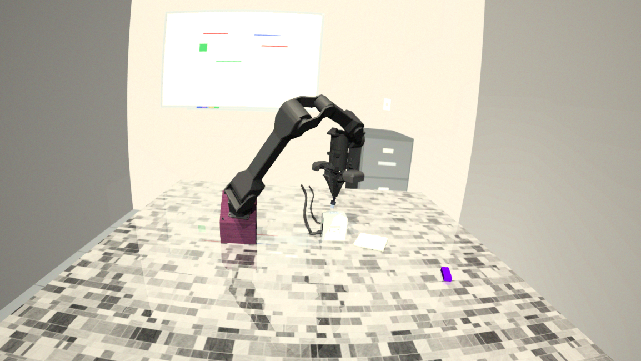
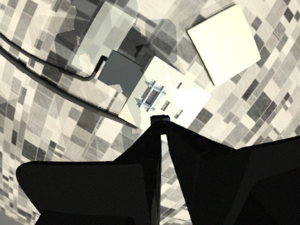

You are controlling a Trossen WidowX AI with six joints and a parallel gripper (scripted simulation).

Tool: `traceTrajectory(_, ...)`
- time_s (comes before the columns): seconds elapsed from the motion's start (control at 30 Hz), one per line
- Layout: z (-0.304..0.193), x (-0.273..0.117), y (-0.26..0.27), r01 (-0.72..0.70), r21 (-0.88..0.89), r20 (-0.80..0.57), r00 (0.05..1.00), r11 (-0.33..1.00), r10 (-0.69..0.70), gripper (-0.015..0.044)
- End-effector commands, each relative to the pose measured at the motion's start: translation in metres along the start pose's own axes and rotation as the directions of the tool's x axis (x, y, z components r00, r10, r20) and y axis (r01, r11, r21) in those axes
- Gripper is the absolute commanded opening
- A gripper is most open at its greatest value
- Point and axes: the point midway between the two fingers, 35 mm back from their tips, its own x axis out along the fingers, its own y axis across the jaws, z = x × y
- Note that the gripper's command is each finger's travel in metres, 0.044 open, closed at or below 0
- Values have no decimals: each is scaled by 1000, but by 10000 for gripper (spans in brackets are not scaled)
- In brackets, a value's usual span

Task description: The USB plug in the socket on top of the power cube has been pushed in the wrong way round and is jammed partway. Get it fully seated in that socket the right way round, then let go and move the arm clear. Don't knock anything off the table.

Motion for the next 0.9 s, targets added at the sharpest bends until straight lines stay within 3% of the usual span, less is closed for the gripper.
traceTrajectory(0.0, 0, 0, 0, 0, -107, 1, 1000, 994, 1, 0)
traceTrajectory(0.43, 0, 0, 0, 0, -433, 1, 1000, 901, 1, 0)
traceTrajectory(0.87, 0, 0, 0, 0, -709, 1, 1000, 705, 1, 0)
